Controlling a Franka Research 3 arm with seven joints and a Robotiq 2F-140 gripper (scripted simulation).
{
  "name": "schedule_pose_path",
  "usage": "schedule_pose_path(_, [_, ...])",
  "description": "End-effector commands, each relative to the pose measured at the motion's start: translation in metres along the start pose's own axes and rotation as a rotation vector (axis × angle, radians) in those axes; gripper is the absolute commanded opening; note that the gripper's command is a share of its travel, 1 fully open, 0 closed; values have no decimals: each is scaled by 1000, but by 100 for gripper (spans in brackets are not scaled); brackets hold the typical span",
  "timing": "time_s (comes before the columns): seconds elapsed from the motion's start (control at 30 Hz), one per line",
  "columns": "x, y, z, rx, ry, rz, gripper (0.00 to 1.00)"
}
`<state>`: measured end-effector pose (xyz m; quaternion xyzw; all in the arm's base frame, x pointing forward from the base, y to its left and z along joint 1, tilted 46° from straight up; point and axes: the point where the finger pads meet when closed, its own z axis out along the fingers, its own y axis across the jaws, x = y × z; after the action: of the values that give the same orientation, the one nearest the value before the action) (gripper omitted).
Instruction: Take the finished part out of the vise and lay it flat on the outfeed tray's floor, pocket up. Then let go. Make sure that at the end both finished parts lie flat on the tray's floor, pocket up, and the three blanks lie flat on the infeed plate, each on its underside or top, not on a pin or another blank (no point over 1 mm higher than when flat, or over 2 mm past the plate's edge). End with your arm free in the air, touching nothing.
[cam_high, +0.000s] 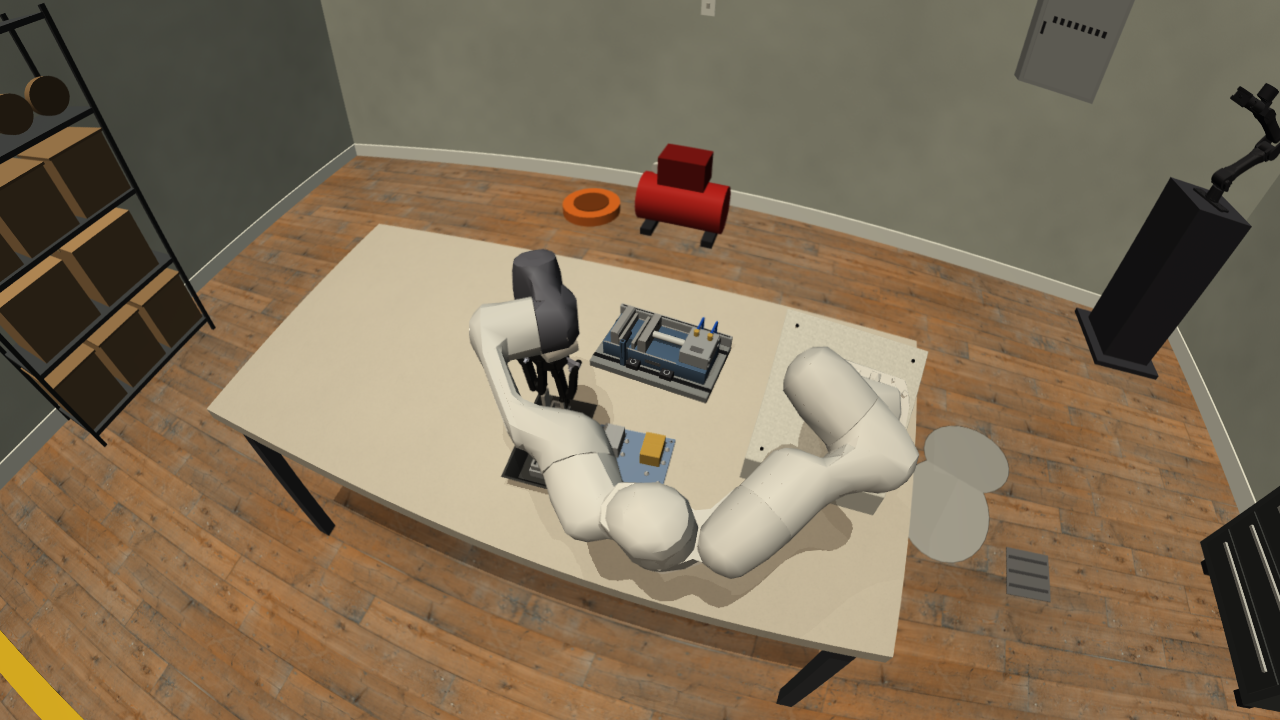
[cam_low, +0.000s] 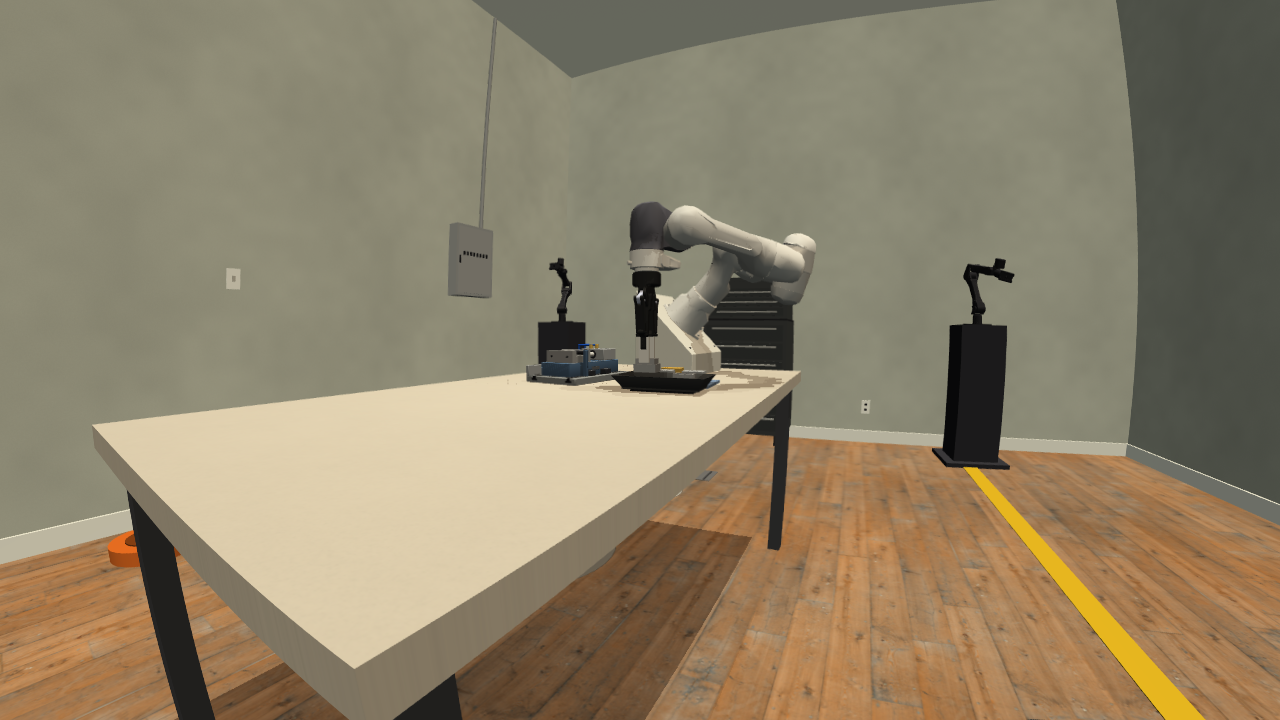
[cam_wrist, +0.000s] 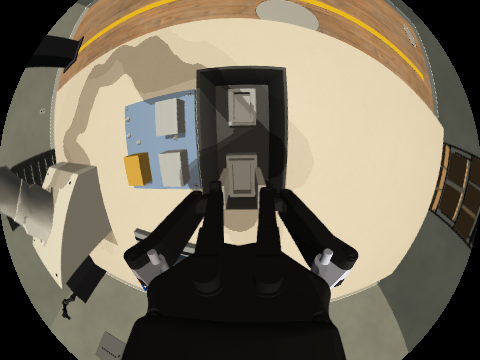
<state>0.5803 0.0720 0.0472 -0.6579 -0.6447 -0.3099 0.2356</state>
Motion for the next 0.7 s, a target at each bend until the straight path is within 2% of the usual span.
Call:
schedule_pose_path(0.0, [-2,2,5,-8,-6,7,0])
schedule_pose_path(0.67, [-2,2,18,-8,-6,7,0])
